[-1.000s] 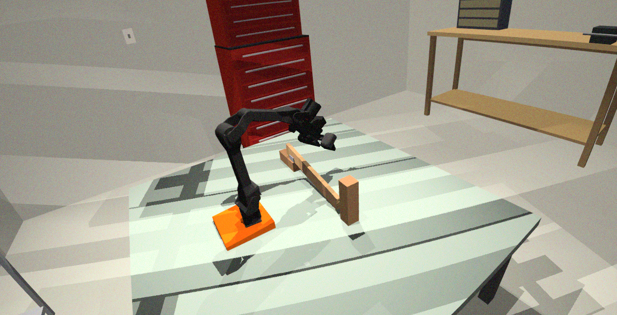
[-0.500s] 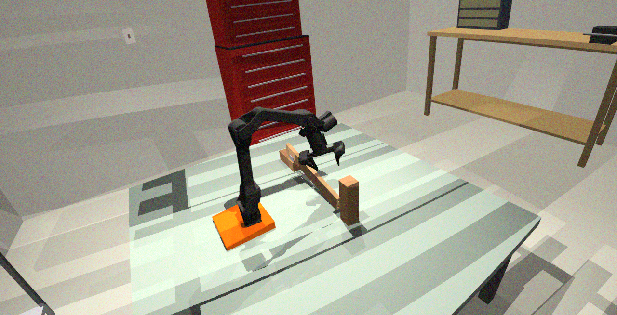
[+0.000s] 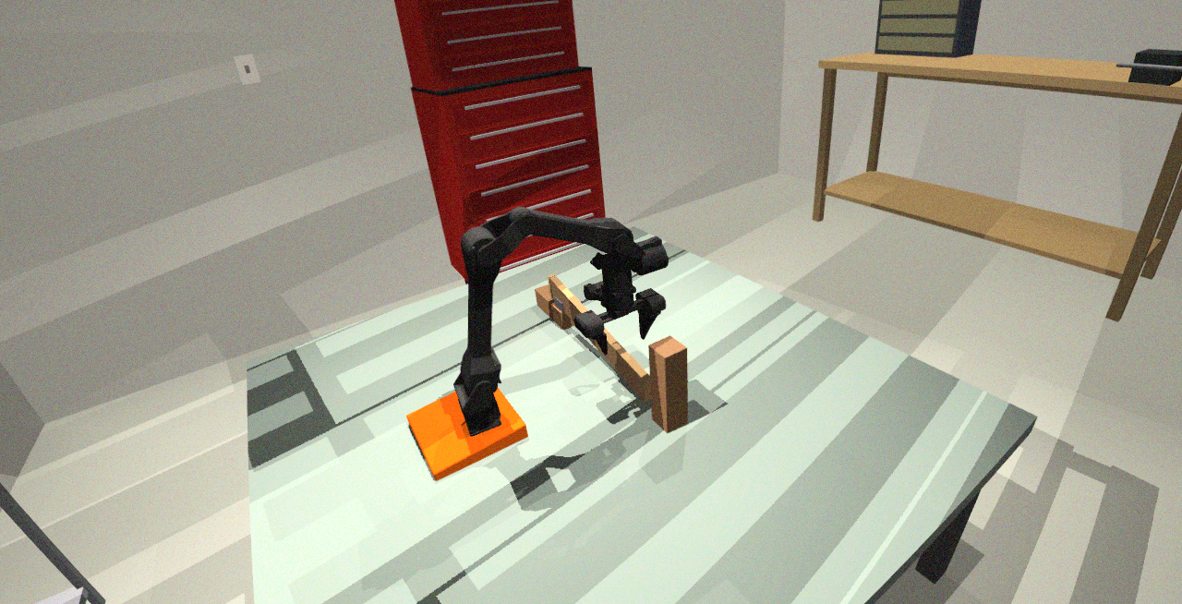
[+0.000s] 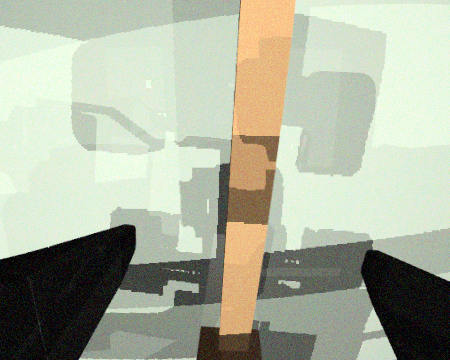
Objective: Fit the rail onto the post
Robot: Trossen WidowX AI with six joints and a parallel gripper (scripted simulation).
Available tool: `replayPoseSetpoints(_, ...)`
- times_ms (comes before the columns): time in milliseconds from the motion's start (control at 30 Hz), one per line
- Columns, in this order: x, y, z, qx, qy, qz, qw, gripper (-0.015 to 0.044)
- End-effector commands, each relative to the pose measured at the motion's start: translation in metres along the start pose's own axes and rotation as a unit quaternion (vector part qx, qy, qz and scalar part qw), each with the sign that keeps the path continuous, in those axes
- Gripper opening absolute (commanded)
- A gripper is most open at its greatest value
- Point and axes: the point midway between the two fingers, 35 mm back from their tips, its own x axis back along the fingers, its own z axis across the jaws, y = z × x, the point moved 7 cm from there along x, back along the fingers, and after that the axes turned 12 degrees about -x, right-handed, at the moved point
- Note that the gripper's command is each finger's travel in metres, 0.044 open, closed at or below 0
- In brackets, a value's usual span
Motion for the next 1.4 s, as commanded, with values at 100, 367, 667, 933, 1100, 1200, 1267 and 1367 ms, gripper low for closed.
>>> replayPoseSetpoints(100,0.0,-0.001,-0.001,0.023,0.008,-0.003,1.0,0.044)
replayPoseSetpoints(367,-0.011,-0.001,-0.002,0.023,0.008,-0.003,1.0,0.044)
replayPoseSetpoints(667,-0.026,-0.001,-0.002,0.023,0.008,-0.003,1.0,0.044)
replayPoseSetpoints(933,-0.039,-0.001,-0.002,0.023,0.008,-0.003,1.0,0.044)
replayPoseSetpoints(1100,-0.048,-0.001,-0.002,0.023,0.008,-0.003,1.0,0.044)
replayPoseSetpoints(1200,-0.052,-0.001,-0.001,0.023,0.008,-0.003,1.0,0.044)
replayPoseSetpoints(1267,-0.056,-0.001,-0.001,0.023,0.008,-0.003,1.0,0.044)
replayPoseSetpoints(1367,-0.061,-0.001,-0.001,0.023,0.008,-0.003,1.0,0.044)
